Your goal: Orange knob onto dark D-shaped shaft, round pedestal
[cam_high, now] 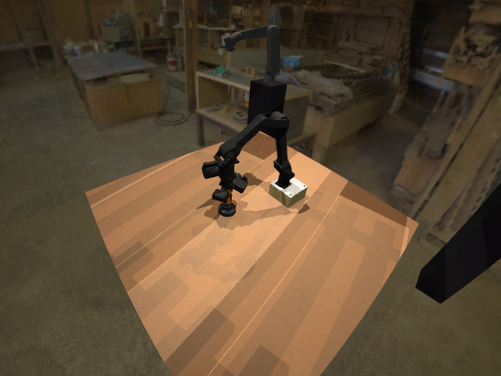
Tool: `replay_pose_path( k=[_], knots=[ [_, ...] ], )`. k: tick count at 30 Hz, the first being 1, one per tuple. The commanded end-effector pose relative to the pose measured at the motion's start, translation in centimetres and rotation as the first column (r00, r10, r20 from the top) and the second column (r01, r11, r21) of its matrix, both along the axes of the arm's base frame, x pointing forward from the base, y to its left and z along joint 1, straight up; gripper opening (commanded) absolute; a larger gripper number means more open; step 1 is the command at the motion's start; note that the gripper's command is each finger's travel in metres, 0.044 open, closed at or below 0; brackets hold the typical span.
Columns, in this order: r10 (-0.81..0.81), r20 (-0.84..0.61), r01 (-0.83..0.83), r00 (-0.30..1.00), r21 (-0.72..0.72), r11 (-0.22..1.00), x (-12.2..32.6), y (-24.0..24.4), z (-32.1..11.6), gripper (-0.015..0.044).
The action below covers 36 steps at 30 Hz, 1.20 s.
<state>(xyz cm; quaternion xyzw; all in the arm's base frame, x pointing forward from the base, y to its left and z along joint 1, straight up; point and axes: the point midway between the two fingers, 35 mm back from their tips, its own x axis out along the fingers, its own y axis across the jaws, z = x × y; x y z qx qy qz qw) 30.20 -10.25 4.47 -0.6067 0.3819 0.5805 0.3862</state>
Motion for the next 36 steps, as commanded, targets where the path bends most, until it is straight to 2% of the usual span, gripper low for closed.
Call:
replay_pose_path(
  k=[1, 8, 15, 19, 29, 32, 36],
  knots=[
    [-0.445, 0.007, 0.444, 0.896, 0.017, 0.896, -0.03, -0.07, -0.23, 0.0000],
    [-0.813, 0.001, 0.812, 0.582, 0.036, 0.582, -0.04, -0.13, -0.26, 0.0000],
    [-0.991, -0.013, 0.990, 0.133, 0.050, 0.132, 0.06, -0.19, -0.05, 0.0000],
    [-0.991, -0.023, 0.990, -0.130, 0.055, -0.131, 0.13, -0.21, 0.10, 0.0000],
    [-0.824, -0.042, 0.822, -0.565, 0.056, -0.567, 0.15, -0.13, 0.36, 0.0000],
    [-0.746, -0.047, 0.744, -0.664, 0.055, -0.666, 0.08, -0.07, 0.38, 0.0000],
    [-0.739, -0.048, 0.737, -0.672, 0.054, -0.674, -0.02, 0.01, 0.38, 0.0000]
  ],
)
